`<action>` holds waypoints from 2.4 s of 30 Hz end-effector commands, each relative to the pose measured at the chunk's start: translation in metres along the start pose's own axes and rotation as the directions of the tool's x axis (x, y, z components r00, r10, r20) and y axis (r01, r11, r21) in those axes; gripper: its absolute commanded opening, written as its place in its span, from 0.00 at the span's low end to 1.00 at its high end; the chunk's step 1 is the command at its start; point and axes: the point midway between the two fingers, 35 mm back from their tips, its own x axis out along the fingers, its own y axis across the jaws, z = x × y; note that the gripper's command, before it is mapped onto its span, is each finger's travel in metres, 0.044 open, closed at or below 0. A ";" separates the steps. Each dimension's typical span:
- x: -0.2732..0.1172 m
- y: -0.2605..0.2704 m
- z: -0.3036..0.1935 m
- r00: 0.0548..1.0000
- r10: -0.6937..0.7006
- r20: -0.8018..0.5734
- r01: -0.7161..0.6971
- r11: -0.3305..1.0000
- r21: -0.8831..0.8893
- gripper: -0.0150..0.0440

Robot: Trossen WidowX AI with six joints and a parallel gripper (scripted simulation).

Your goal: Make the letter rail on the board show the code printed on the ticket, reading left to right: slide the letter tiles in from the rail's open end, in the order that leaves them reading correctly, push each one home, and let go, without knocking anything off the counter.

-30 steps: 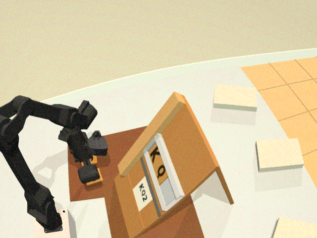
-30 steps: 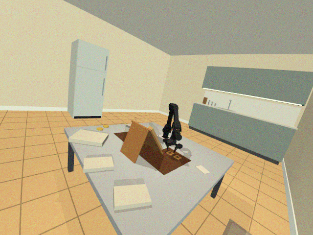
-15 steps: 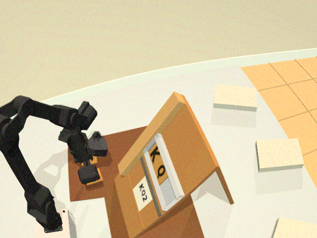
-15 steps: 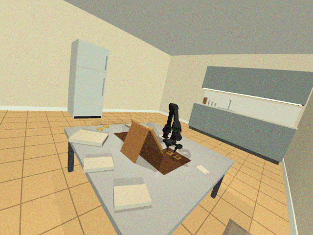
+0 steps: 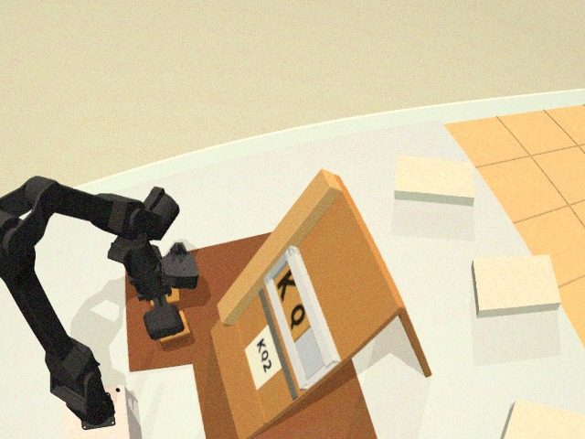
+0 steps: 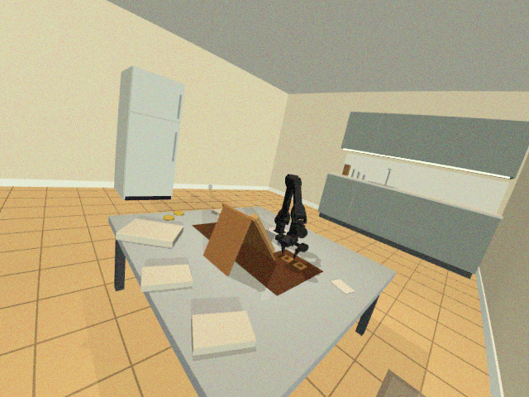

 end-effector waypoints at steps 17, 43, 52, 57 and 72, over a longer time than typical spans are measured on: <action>0.021 -0.002 -0.001 1.000 -0.007 -0.002 0.007 1.000 0.004 0.83; 0.021 -0.002 -0.001 1.000 -0.007 -0.002 0.007 1.000 0.004 0.83; 0.021 -0.002 -0.001 1.000 -0.007 -0.002 0.007 1.000 0.004 0.83; 0.021 -0.002 -0.001 1.000 -0.007 -0.002 0.007 1.000 0.004 0.83; 0.022 -0.002 -0.001 1.000 -0.007 -0.002 0.007 1.000 0.004 0.83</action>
